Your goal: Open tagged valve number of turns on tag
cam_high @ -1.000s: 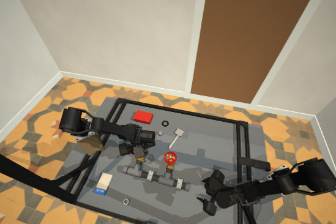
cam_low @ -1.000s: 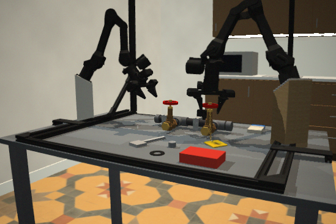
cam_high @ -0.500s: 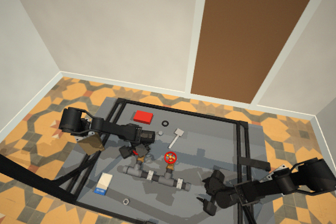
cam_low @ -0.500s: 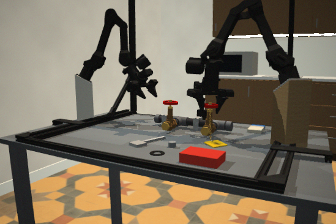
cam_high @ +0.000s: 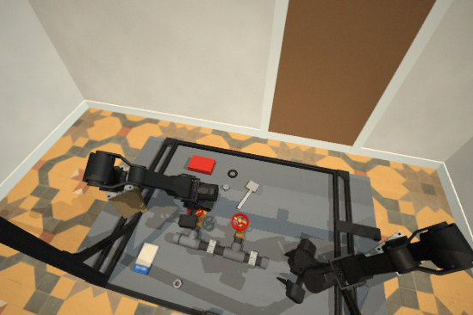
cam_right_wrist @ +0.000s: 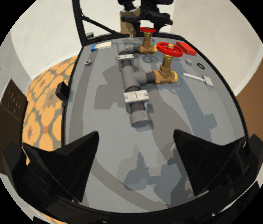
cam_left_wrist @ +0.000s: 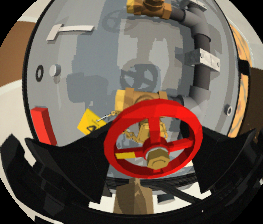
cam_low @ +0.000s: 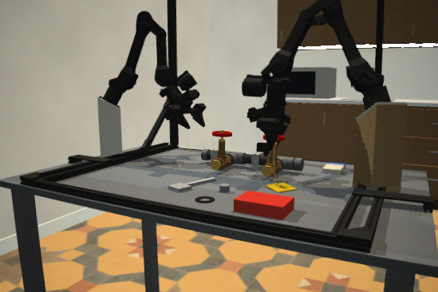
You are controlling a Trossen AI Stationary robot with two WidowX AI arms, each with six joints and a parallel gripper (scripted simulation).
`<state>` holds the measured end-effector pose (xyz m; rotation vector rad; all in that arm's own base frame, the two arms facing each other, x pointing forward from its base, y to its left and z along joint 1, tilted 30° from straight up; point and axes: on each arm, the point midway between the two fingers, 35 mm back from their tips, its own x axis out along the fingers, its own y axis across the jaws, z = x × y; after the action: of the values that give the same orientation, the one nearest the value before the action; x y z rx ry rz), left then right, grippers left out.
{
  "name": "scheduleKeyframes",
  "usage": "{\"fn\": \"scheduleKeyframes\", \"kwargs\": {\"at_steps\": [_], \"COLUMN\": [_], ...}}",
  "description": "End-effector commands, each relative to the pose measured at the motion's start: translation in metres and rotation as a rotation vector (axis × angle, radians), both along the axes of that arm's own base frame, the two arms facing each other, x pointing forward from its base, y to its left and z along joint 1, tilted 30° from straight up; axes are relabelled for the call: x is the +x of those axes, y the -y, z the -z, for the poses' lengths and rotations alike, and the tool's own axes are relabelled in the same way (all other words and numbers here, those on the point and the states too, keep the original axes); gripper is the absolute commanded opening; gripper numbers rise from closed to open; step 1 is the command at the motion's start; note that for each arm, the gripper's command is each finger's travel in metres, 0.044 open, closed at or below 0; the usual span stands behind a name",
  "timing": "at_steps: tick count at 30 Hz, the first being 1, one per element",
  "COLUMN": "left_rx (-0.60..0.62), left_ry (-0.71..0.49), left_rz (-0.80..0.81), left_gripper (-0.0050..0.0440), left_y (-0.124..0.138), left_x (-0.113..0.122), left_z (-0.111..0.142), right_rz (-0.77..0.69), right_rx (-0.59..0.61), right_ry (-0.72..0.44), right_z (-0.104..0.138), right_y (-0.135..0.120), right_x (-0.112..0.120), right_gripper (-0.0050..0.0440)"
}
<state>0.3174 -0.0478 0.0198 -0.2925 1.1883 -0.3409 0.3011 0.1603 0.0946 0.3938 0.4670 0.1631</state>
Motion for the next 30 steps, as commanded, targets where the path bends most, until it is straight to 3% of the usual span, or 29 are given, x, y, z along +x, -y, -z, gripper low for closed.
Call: {"fn": "scheduleKeyframes", "kwargs": {"at_steps": [1,7,12,27,29,30], "left_rx": [-0.075,-0.193,-0.204,-0.191,-0.191,-0.191], "left_ry": [-0.092,-0.236,-0.25,-0.234,-0.234,-0.234], "left_rz": [-0.193,-0.493,-0.521,-0.488,-0.488,-0.488], "left_gripper": [0.0,0.0,0.0,0.036,0.036,0.0384], "left_y": [-0.0001,-0.0001,-0.0001,-0.0001,-0.0001,-0.0001], "left_x": [0.0,0.0,0.0,0.0,0.0,0.0], "left_z": [0.0,0.0,0.0001,0.0001,0.0001,0.0001], "right_rz": [0.0,0.0,0.0,0.0,0.0,0.0], "right_rx": [0.0,0.0,0.0,0.0,0.0,0.0], "right_ry": [0.0,0.0,0.0,0.0,0.0,0.0], "right_z": [0.0,0.0,0.0,0.0,0.0,0.0], "right_y": [0.0,0.0,0.0,0.0,0.0,0.0], "right_x": [0.0,0.0,0.0,0.0,0.0,0.0], "right_gripper": [0.04,0.04,0.04,0.04,0.04,0.04]}}
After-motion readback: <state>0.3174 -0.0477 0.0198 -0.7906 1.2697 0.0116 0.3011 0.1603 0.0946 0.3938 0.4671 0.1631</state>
